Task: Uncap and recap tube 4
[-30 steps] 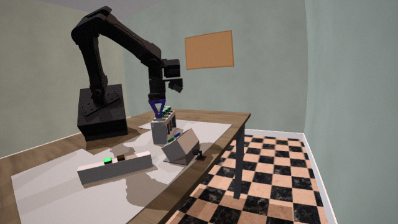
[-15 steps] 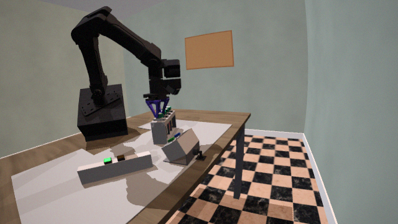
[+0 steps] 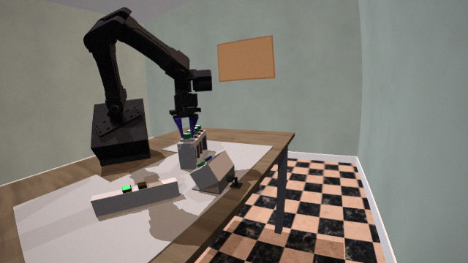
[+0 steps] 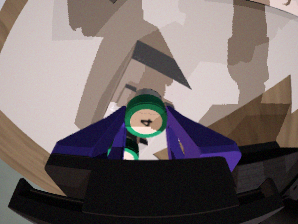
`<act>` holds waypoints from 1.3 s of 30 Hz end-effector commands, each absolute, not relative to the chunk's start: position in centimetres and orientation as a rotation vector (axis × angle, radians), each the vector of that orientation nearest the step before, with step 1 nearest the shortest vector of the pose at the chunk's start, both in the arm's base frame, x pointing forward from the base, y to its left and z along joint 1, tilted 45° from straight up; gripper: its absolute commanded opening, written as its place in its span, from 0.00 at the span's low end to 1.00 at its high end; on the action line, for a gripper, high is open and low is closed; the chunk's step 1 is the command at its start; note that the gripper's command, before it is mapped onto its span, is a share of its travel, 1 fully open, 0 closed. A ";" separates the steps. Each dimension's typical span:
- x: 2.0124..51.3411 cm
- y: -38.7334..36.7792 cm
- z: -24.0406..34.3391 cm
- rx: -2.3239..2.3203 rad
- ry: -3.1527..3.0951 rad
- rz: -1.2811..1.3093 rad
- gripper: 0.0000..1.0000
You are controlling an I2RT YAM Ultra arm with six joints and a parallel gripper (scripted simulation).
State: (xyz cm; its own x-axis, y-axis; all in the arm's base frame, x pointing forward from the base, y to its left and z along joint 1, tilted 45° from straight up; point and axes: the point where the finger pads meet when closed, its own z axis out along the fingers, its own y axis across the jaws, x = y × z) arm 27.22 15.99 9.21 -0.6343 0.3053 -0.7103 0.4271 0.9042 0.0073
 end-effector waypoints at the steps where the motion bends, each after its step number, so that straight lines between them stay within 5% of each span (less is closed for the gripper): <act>1: 27.2 16.2 9.4 0.747 2.230 -0.094 0.00; 16: 27.2 16.2 9.4 1.009 2.122 0.024 0.00; 17: 27.2 16.2 9.4 1.009 2.122 0.024 0.49; 27: 27.2 16.2 9.4 1.009 2.122 0.024 0.49; 39: 27.1 16.3 9.4 0.261 2.355 -0.301 0.49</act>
